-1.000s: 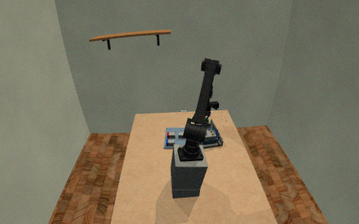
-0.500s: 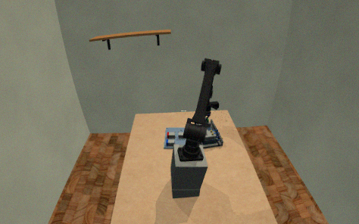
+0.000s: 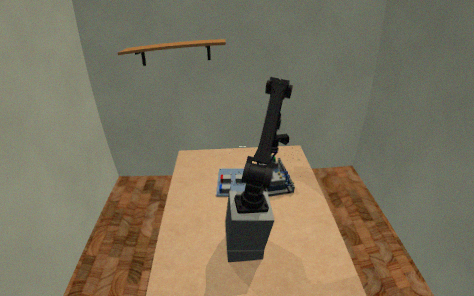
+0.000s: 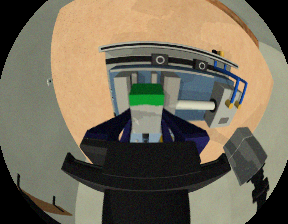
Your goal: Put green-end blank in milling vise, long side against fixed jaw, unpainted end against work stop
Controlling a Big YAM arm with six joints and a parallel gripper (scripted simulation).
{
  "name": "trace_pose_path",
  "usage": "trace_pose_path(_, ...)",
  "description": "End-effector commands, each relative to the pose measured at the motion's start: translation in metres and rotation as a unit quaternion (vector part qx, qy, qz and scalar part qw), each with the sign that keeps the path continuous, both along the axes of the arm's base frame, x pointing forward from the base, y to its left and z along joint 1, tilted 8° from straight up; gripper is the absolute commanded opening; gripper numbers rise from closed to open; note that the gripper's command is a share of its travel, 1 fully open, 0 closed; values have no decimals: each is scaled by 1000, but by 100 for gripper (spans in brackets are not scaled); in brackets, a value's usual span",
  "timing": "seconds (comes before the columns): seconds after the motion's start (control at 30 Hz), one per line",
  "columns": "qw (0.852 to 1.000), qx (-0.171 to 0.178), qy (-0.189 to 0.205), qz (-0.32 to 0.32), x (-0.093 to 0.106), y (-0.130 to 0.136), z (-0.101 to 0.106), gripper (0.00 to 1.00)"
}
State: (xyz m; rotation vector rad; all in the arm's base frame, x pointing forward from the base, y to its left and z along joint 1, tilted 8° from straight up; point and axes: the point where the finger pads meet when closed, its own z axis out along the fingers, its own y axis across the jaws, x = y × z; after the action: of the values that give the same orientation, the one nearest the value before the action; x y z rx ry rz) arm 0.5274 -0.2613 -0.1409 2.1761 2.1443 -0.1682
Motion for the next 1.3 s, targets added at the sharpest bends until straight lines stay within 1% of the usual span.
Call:
trace_pose_path(0.0, 1000, -9, -24, 2, 22, -14, 8, 0)
trace_pose_path(0.27, 1000, -9, -24, 3, 23, -11, 7, 0)
trace_pose_path(0.6, 1000, -9, -24, 4, 27, -1, 7, 0)
trace_pose_path(0.73, 1000, -9, -24, 2, 27, -1, 7, 0)
trace_pose_path(0.77, 1000, -9, -25, -3, 25, -6, 7, 0)
trace_pose_path(1.03, 1000, -9, -25, 1, 28, 0, 7, 0)
trace_pose_path(1.27, 1000, -9, -24, -1, 27, -2, 6, 0)
